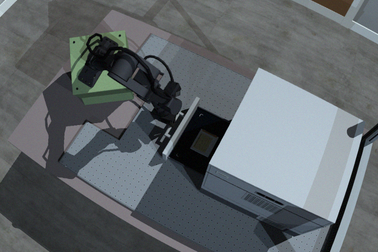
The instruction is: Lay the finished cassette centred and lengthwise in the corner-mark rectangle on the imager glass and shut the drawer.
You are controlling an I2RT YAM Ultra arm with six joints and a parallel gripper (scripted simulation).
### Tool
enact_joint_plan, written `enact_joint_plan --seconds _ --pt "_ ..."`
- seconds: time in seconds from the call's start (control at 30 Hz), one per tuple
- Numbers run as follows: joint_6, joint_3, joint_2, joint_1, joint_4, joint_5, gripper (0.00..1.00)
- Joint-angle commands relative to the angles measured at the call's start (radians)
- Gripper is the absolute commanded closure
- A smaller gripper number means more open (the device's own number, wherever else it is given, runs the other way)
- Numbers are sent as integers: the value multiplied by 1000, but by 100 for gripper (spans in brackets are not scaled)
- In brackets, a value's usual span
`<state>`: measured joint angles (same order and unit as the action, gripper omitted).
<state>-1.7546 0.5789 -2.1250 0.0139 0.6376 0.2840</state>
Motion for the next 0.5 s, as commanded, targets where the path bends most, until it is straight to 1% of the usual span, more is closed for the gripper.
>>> enact_joint_plan --seconds 0.0,0.47 --pt "-4 54 -21 -7 -14 -17 100" --pt "5 120 -28 -14 -74 -15 100"
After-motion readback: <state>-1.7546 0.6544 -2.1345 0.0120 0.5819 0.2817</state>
